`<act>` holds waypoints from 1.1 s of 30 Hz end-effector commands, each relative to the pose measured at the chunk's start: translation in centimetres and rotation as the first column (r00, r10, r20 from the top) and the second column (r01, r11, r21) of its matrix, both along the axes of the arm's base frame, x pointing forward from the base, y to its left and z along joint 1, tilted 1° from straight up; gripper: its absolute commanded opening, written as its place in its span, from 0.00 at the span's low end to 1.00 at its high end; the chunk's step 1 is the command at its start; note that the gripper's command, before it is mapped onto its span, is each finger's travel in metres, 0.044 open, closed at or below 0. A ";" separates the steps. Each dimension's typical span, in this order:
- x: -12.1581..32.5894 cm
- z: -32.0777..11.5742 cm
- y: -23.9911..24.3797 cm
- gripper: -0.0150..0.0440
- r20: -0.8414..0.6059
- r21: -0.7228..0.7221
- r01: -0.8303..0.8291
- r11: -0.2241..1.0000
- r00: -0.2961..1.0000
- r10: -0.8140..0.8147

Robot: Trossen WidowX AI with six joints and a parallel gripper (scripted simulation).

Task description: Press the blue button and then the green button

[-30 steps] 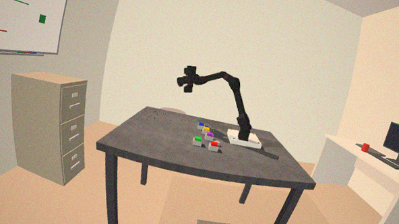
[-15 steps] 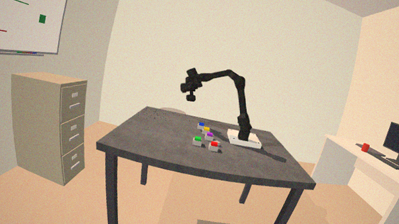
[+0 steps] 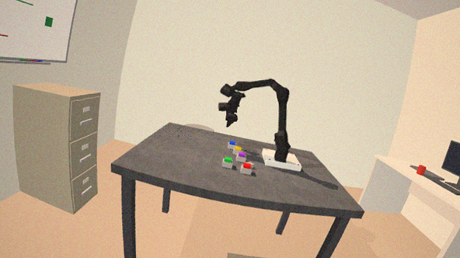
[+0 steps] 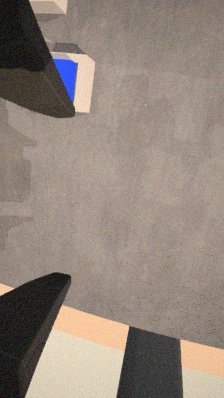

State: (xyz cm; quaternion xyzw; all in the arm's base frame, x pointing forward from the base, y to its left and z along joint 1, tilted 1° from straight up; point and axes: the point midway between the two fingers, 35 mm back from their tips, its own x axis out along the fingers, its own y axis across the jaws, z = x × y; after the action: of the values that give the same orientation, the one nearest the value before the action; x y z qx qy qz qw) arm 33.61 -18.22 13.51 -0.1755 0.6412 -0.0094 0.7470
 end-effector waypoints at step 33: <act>-5.4 -6.2 5.3 0.29 -0.156 0.256 0.196 0.947 0.975 -0.159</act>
State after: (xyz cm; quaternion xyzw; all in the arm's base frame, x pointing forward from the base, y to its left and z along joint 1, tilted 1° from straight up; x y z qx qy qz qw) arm 28.24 -13.01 7.50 -0.0173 0.6978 0.0220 0.7157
